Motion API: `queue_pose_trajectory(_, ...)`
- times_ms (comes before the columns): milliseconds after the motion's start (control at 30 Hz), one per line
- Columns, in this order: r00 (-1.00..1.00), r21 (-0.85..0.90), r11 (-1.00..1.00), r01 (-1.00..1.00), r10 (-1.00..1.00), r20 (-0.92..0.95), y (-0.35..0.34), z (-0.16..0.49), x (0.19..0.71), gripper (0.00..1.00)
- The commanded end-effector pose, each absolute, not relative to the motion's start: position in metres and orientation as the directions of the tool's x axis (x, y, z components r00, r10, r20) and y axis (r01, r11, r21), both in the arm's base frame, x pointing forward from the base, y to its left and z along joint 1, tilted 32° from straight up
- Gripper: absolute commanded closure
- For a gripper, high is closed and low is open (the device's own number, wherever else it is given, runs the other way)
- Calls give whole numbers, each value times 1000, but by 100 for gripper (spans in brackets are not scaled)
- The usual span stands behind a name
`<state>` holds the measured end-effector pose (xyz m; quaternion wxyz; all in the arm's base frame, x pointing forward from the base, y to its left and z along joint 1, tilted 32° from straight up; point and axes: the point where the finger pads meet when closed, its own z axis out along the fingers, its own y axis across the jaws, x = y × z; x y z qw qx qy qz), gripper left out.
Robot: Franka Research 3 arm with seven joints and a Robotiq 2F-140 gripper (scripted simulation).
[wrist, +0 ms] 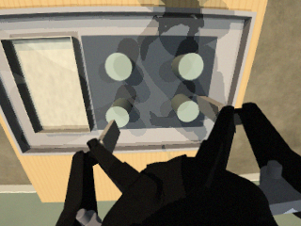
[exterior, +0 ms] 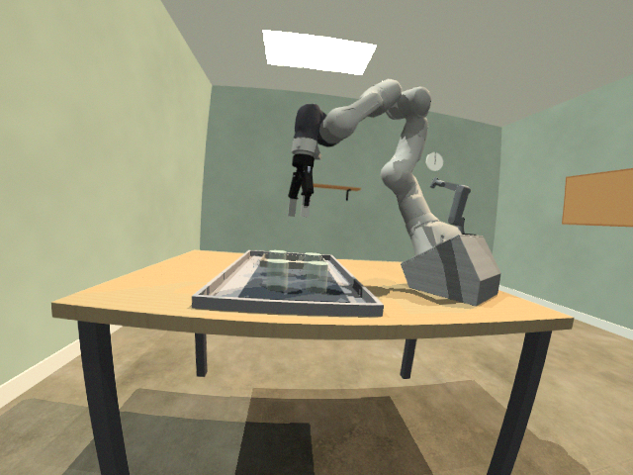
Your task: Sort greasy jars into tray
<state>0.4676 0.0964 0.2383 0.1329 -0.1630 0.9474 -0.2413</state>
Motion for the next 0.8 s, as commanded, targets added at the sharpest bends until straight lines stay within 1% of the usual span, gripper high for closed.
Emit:
queue_pose_trajectory(0, -929, -488, 854, -183, -312, -198, 97, 237, 466, 0)
queue_pose_trajectory(67, -929, -488, 854, -183, -312, -198, 97, 237, 466, 0)
queue_pose_trajectory(100, -946, -476, 876, -84, -219, -237, 99, 236, 466, 0)
queue_pose_trajectory(333, -946, -476, 876, -84, -219, -237, 99, 236, 466, 0)
queue_pose_trajectory(367, -953, -459, 889, 5, -134, -271, 101, 235, 466, 0)
queue_pose_trajectory(700, -952, -465, 885, -13, -153, -265, 101, 236, 467, 0)
queue_pose_trajectory(767, -954, -452, 891, 33, -106, -280, 101, 234, 465, 0)
